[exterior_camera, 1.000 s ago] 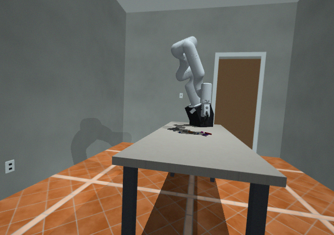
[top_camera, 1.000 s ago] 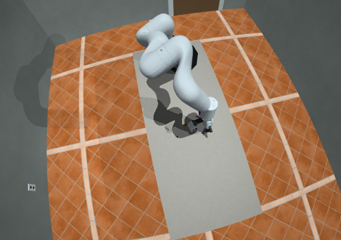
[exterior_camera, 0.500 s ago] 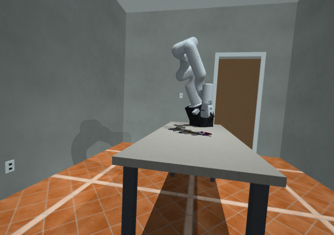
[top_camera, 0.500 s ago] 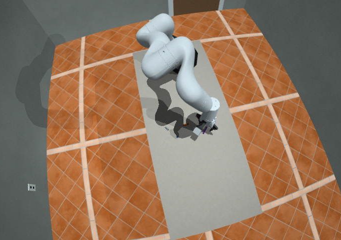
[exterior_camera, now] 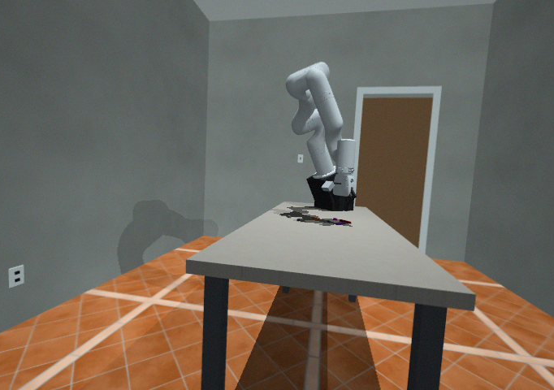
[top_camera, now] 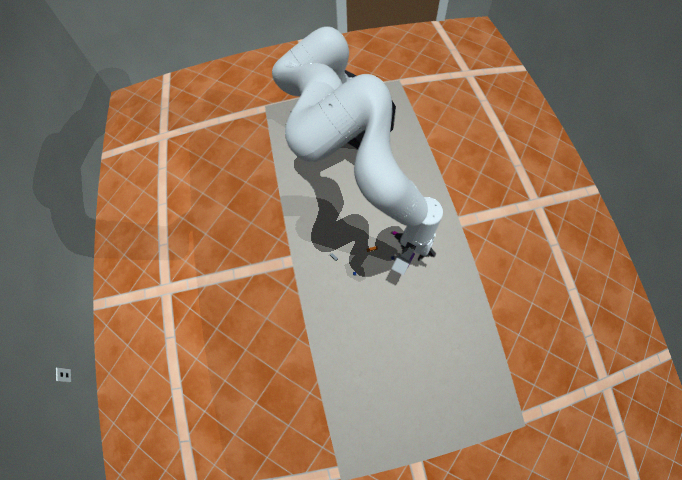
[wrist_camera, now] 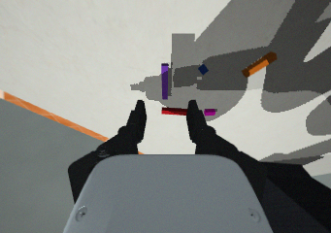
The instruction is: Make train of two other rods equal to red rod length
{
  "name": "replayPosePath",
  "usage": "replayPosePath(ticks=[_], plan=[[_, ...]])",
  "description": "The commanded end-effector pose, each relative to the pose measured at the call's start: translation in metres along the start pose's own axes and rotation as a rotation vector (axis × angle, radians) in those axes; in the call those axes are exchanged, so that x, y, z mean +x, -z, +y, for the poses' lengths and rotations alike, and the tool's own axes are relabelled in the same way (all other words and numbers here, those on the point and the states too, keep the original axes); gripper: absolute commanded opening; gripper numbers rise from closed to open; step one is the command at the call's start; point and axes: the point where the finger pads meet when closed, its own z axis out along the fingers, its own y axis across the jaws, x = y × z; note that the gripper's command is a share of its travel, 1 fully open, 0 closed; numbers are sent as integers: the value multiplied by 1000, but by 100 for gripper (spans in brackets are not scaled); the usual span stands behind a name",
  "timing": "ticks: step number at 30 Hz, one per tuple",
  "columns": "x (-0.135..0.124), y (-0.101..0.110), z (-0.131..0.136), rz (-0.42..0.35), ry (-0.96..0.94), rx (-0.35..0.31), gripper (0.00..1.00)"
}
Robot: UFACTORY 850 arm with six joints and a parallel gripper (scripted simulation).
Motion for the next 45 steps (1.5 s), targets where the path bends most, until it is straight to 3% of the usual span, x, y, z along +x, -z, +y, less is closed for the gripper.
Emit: replayPosePath(ticks=[1, 45], plan=[[0, 1, -1, 0, 1, -1, 24], [1, -4, -1, -1, 1, -2, 24]])
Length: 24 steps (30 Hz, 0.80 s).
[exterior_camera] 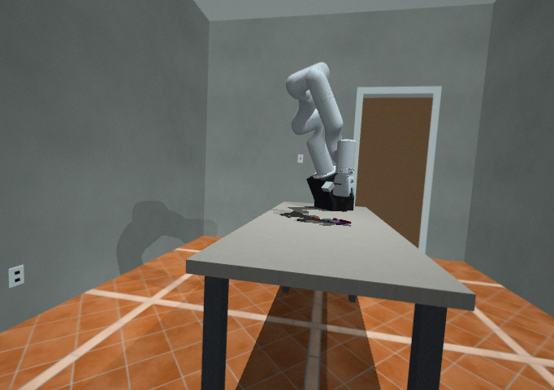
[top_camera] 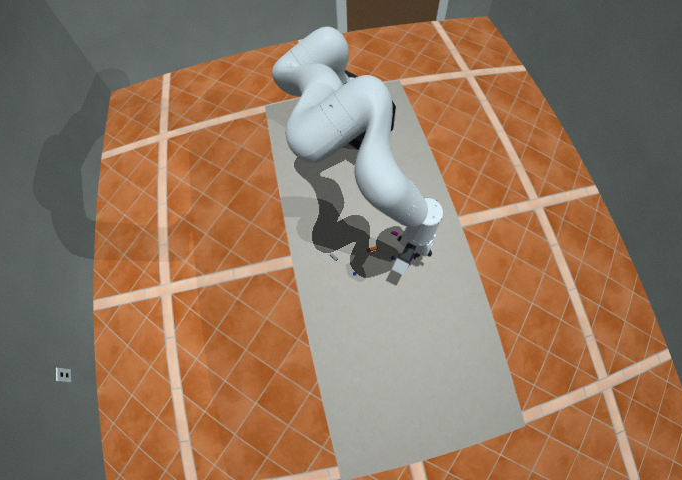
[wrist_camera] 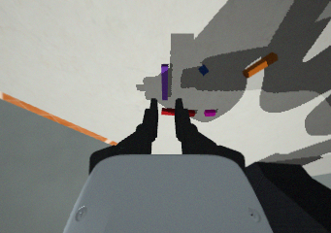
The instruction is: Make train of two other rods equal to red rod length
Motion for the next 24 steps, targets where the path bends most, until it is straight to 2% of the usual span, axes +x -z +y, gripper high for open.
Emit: replayPosePath(ticks=[1, 24], plan=[[0, -2, -1, 1, 0, 0, 24], [1, -32, -2, 1, 0, 0, 24]])
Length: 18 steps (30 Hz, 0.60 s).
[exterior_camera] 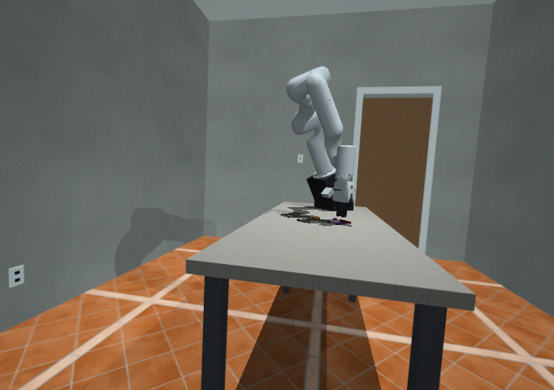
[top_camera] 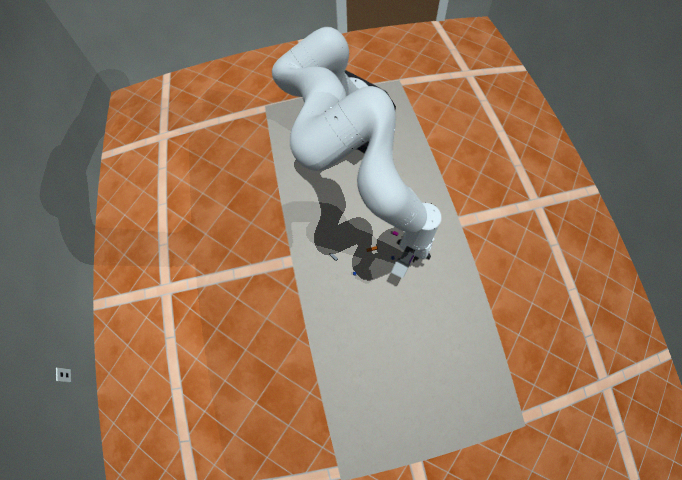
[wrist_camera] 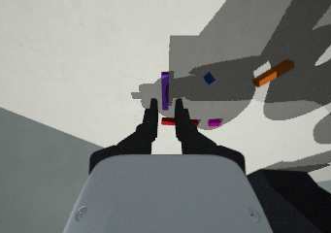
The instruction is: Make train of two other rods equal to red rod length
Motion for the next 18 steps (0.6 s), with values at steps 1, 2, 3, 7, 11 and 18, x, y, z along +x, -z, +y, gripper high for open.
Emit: replayPosePath(ticks=[1, 2, 3, 7, 11, 18], plan=[[1, -6, -1, 1, 0, 1, 24], [1, -8, -1, 1, 0, 1, 24], [1, -9, -1, 1, 0, 1, 24], [1, -12, -1, 1, 0, 1, 24], [1, -16, -1, 1, 0, 1, 24], [1, -20, -2, 1, 0, 1, 24]])
